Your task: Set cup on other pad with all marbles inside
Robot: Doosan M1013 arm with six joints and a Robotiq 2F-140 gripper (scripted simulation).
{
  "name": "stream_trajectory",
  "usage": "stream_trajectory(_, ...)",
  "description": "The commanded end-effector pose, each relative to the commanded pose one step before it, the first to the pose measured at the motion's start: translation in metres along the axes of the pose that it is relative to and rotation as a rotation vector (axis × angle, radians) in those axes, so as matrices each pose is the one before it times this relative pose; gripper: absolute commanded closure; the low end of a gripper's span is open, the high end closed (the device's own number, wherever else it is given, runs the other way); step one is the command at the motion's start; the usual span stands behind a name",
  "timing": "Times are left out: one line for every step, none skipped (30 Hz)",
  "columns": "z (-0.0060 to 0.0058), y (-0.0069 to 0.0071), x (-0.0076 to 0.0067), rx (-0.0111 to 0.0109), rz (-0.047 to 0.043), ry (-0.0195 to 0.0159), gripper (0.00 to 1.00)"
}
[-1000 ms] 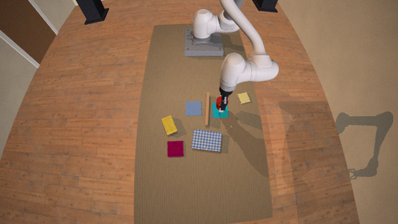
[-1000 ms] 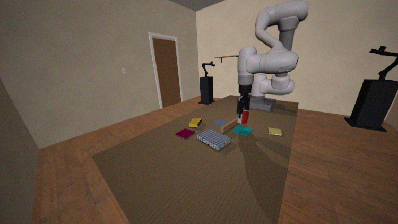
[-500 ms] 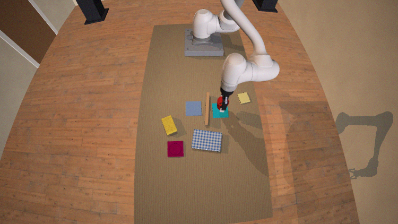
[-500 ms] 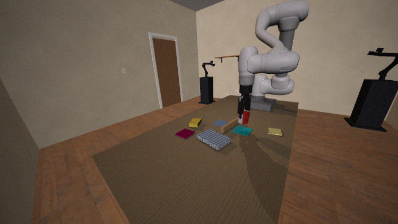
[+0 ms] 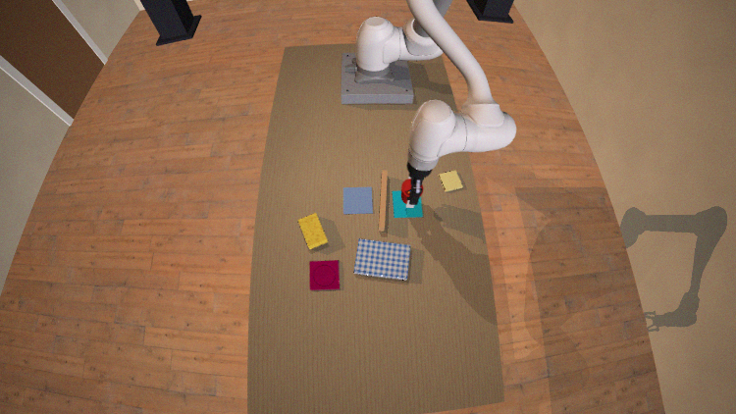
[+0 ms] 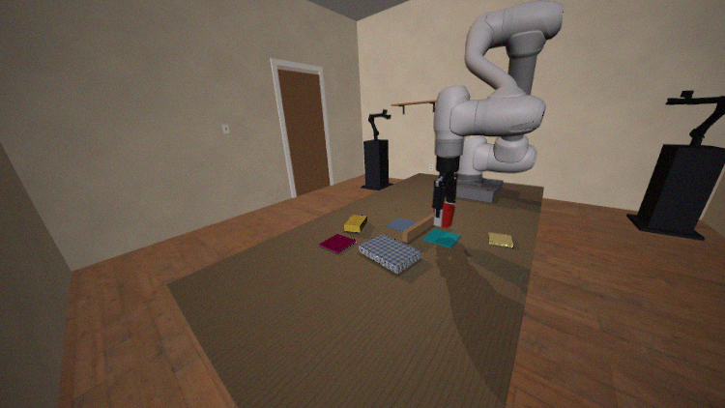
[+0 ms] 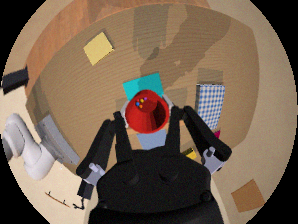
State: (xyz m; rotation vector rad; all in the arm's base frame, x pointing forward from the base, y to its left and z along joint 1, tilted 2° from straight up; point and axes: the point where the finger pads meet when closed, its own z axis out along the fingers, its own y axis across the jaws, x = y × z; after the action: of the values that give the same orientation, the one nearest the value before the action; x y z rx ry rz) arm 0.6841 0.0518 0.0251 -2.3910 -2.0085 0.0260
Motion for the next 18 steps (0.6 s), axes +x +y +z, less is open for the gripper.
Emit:
stream_trajectory(0.00936, -0.00133, 0.00377, 0.00125, 0.00136, 0.00166, 0.51)
stream_trajectory(0.00226, -0.00008, 0.00002, 0.0, 0.0, 0.0, 0.51)
stream_trajectory(0.00236, -0.00009, 0.00001, 0.0, 0.0, 0.0, 0.51)
stream_trajectory(0.00242, -0.00009, 0.00002, 0.0, 0.0, 0.0, 0.51)
stream_trajectory(0.00246, -0.00009, 0.00002, 0.0, 0.0, 0.0, 0.51)
stream_trajectory(0.00247, -0.00009, 0.00002, 0.0, 0.0, 0.0, 0.51)
stream_trajectory(0.0, 0.0, 0.0, 0.0, 0.0, 0.0, 0.51)
stream_trajectory(0.0, 0.0, 0.0, 0.0, 0.0, 0.0, 0.51)
stream_trajectory(0.00246, -0.00009, 0.00002, 0.0, 0.0, 0.0, 0.51)
stream_trajectory(0.00242, -0.00009, 0.00002, 0.0, 0.0, 0.0, 0.51)
stream_trajectory(0.00235, -0.00009, 0.00002, 0.0, 0.0, 0.0, 0.51)
stream_trajectory(0.00226, -0.00008, 0.00001, 0.0, 0.0, 0.0, 0.51)
stream_trajectory(0.00215, -0.00008, 0.00001, 0.0, 0.0, 0.0, 0.51)
stream_trajectory(0.00201, -0.00007, 0.00001, 0.0, 0.0, 0.0, 0.51)
stream_trajectory(0.00187, -0.00007, 0.00001, 0.0, 0.0, 0.0, 0.51)
stream_trajectory(0.00169, -0.00006, 0.00001, 0.0, 0.0, 0.0, 0.51)
stream_trajectory(0.00152, -0.00006, 0.00001, 0.0, 0.0, 0.0, 0.51)
stream_trajectory(0.00133, -0.00005, 0.00001, 0.0, 0.0, 0.0, 0.51)
